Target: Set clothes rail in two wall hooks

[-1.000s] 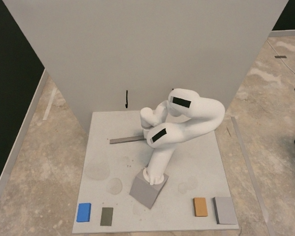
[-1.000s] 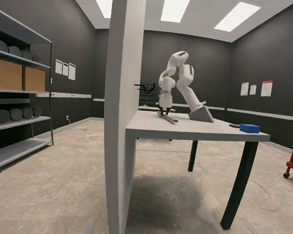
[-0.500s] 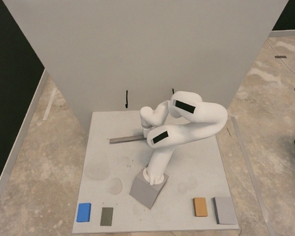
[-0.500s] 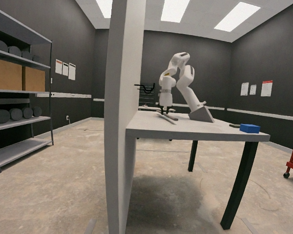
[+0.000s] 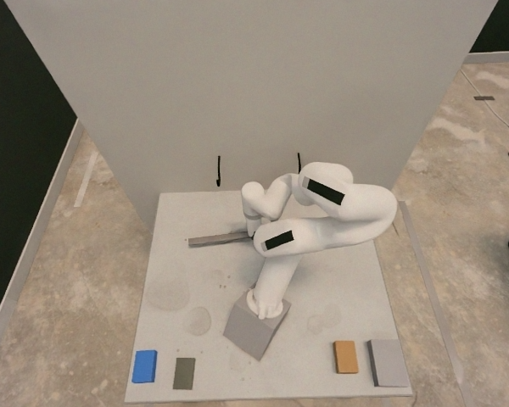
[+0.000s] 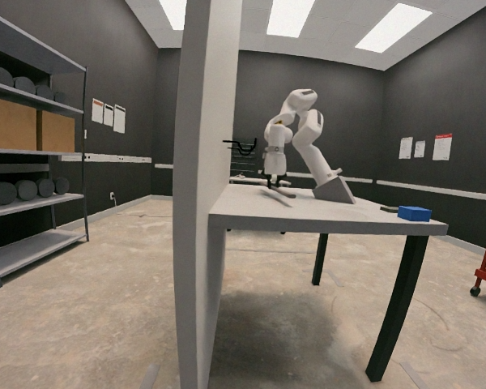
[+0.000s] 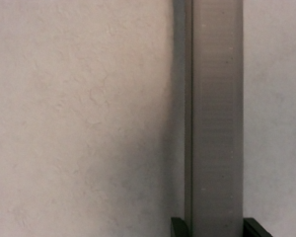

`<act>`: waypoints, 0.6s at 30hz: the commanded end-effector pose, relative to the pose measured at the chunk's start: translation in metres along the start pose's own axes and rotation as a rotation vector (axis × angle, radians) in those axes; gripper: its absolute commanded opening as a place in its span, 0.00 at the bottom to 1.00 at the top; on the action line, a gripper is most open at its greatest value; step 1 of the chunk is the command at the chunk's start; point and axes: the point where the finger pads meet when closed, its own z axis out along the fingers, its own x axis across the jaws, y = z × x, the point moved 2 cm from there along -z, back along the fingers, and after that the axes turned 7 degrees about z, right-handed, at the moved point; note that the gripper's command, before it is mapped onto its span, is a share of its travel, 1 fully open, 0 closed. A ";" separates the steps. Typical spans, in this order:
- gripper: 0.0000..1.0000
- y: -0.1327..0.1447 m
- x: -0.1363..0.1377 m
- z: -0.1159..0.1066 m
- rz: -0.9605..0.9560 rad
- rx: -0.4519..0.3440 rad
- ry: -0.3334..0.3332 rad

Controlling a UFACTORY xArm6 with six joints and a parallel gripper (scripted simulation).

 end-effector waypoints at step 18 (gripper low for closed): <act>0.00 0.000 -0.001 -0.013 0.001 -0.001 -0.002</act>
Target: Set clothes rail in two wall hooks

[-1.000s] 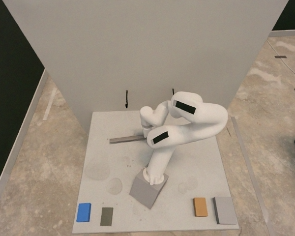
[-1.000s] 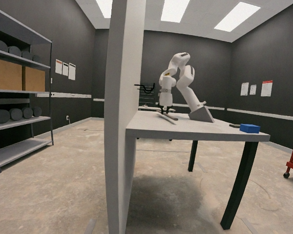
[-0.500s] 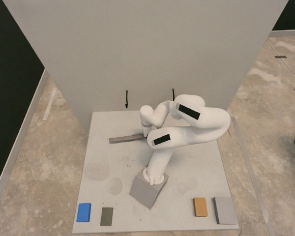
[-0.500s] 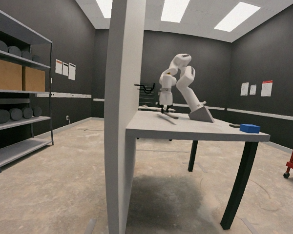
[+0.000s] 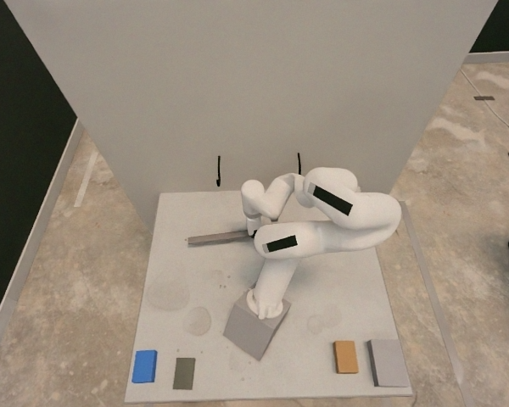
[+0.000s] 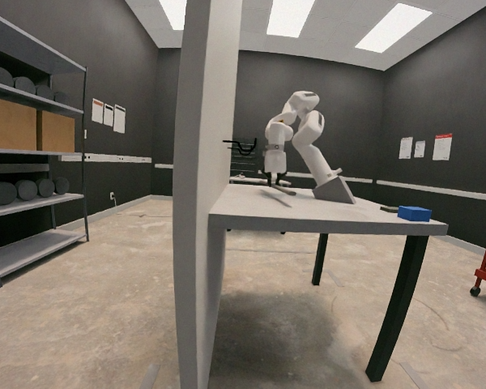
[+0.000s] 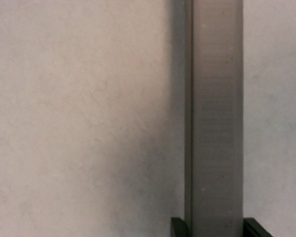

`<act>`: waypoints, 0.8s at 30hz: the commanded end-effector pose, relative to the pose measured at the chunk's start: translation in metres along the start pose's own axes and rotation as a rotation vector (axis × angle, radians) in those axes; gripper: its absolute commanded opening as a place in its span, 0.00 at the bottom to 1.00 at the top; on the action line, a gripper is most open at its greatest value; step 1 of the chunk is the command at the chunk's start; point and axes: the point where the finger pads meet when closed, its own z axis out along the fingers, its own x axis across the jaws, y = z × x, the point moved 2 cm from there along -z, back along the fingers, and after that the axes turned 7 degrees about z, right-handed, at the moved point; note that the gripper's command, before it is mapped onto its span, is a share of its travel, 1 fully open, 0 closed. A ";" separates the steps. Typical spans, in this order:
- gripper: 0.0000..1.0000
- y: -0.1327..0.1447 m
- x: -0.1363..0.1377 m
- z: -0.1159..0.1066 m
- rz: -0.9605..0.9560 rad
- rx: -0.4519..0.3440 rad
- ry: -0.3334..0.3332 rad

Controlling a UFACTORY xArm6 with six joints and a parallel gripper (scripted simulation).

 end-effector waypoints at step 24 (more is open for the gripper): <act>0.00 0.000 -0.001 -0.017 0.001 -0.001 -0.002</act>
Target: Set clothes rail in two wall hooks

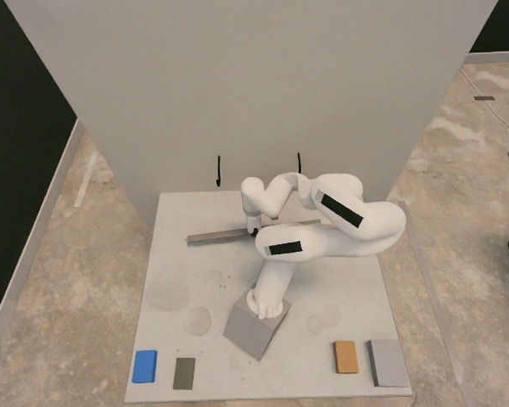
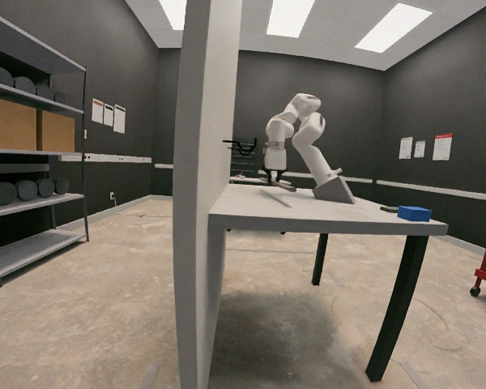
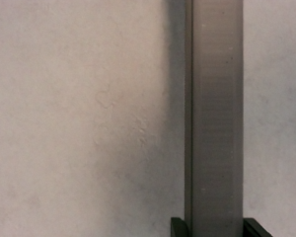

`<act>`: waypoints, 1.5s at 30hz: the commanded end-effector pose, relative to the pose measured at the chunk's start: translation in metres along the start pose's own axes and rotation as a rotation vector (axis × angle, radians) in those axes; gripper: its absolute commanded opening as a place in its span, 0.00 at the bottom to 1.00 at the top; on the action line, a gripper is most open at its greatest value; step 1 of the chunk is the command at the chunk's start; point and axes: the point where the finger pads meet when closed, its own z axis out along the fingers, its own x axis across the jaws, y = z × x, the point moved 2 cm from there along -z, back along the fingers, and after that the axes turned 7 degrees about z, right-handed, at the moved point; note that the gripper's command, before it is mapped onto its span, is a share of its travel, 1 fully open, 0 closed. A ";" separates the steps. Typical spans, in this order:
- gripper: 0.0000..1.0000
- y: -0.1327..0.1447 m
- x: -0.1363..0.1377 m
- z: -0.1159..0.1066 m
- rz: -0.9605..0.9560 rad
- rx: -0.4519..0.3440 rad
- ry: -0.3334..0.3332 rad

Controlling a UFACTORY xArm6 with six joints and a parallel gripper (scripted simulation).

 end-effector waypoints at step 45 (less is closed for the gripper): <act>0.00 -0.003 -0.011 -0.042 0.001 -0.002 -0.002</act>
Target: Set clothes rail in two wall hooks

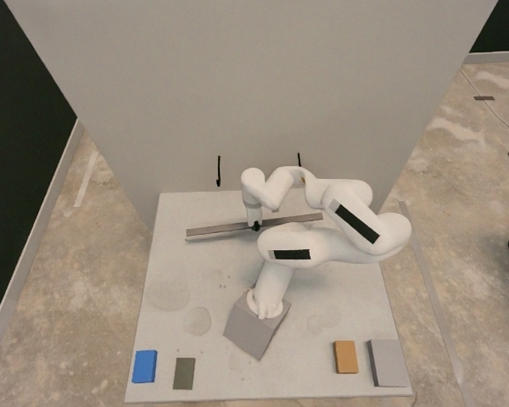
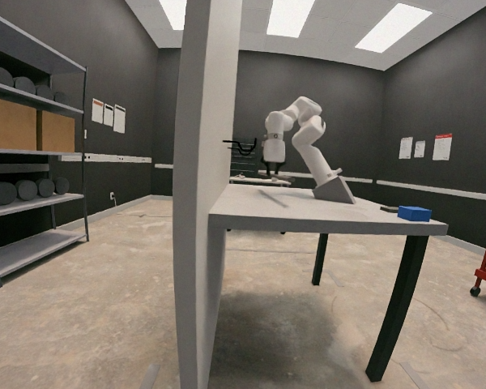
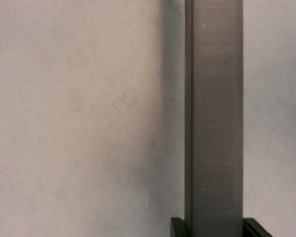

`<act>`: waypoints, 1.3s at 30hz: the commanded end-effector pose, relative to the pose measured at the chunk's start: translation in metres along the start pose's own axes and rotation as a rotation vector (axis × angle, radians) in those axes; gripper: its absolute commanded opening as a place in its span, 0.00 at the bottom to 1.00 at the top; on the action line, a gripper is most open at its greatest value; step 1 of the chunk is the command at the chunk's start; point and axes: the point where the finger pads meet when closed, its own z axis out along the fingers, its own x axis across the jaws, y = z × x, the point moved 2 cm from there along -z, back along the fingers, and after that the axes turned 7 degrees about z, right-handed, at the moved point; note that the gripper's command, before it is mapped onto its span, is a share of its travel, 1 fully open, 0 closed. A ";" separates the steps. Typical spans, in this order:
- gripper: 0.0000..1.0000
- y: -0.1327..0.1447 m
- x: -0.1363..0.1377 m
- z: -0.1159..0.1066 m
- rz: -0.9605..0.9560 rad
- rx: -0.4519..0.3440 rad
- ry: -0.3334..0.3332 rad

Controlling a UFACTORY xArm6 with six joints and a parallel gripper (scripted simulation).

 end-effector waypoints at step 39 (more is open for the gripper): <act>0.00 -0.007 -0.025 -0.072 0.001 -0.002 -0.002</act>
